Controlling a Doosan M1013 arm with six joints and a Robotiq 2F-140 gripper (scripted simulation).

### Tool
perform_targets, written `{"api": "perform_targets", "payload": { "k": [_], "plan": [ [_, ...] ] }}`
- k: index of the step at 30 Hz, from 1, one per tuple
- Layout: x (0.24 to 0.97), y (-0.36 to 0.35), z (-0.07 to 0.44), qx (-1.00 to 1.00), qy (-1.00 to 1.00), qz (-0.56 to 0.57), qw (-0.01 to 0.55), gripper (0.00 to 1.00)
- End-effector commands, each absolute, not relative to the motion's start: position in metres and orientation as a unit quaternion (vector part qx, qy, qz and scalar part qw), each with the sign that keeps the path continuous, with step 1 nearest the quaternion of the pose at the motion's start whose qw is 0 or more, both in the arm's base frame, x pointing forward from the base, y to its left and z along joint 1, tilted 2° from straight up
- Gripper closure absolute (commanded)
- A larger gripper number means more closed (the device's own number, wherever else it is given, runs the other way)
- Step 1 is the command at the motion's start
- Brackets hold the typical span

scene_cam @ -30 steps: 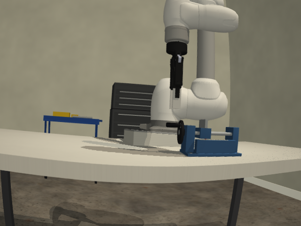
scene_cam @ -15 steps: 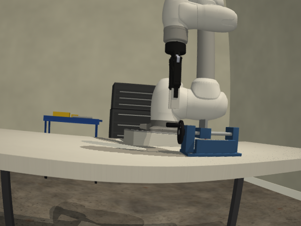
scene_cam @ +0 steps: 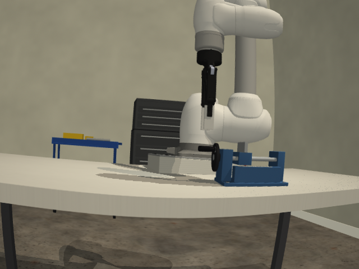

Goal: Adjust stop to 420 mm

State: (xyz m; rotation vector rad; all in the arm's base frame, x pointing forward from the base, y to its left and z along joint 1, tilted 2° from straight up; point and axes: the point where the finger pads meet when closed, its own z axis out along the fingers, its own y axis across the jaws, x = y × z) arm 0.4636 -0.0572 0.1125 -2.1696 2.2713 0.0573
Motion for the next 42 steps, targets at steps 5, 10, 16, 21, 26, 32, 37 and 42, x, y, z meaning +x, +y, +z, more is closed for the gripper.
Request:
{"api": "perform_targets", "payload": {
  "k": [5, 10, 16, 21, 26, 32, 37, 42],
  "plan": [
    [0.462, -0.059, 0.100, -0.690, 0.723, 0.018, -0.001, 0.67],
    [0.462, -0.059, 0.087, -0.690, 0.723, 0.018, -0.001, 0.67],
    [0.461, -0.059, 0.066, -0.690, 0.723, 0.018, -0.001, 0.67],
    [0.461, -0.058, 0.052, -0.690, 0.723, 0.018, -0.001, 0.67],
    [0.461, -0.058, 0.047, -0.690, 0.723, 0.018, -0.001, 0.67],
    [0.461, -0.058, 0.043, -0.690, 0.723, 0.018, -0.001, 0.67],
    [0.461, -0.058, 0.043, -0.690, 0.723, 0.018, -0.001, 0.67],
    [0.461, -0.058, 0.043, -0.690, 0.723, 0.018, -0.001, 0.67]
  ]
}}
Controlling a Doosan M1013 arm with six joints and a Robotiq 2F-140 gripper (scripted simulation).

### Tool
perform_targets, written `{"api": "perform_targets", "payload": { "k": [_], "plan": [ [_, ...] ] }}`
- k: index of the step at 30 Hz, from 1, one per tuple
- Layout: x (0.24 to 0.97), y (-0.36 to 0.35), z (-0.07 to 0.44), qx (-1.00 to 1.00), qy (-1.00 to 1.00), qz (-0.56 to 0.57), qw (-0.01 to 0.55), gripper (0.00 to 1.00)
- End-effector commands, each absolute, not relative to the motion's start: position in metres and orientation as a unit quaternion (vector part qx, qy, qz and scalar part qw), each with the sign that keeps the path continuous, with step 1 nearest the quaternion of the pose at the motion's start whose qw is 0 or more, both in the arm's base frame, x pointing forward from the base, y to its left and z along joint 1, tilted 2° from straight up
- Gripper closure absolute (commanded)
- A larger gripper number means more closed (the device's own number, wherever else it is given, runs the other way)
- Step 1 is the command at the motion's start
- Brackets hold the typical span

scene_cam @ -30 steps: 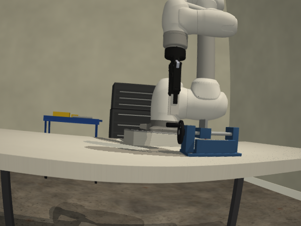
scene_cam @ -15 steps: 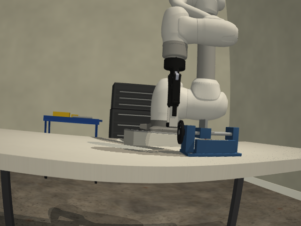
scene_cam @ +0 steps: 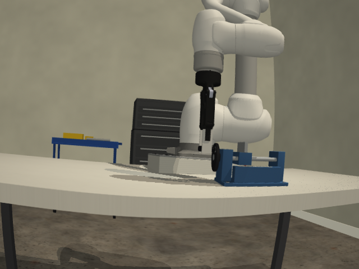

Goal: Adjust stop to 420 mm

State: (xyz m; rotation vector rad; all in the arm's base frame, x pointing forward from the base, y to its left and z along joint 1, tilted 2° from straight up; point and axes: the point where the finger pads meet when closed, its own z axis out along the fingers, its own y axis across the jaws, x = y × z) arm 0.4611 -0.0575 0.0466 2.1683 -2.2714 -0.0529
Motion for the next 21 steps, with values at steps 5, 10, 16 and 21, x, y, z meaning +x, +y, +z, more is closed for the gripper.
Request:
{"api": "perform_targets", "payload": {
  "k": [5, 10, 16, 21],
  "plan": [
    [0.4607, -0.0581, 0.0434, 0.690, -0.723, -0.018, 0.001, 0.96],
    [0.4607, -0.0581, 0.0434, 0.690, -0.723, -0.018, 0.001, 0.96],
    [0.4607, -0.0581, 0.0434, 0.690, -0.723, -0.018, 0.001, 0.96],
    [0.4607, -0.0581, 0.0434, 0.690, -0.723, -0.018, 0.001, 0.96]
  ]
}}
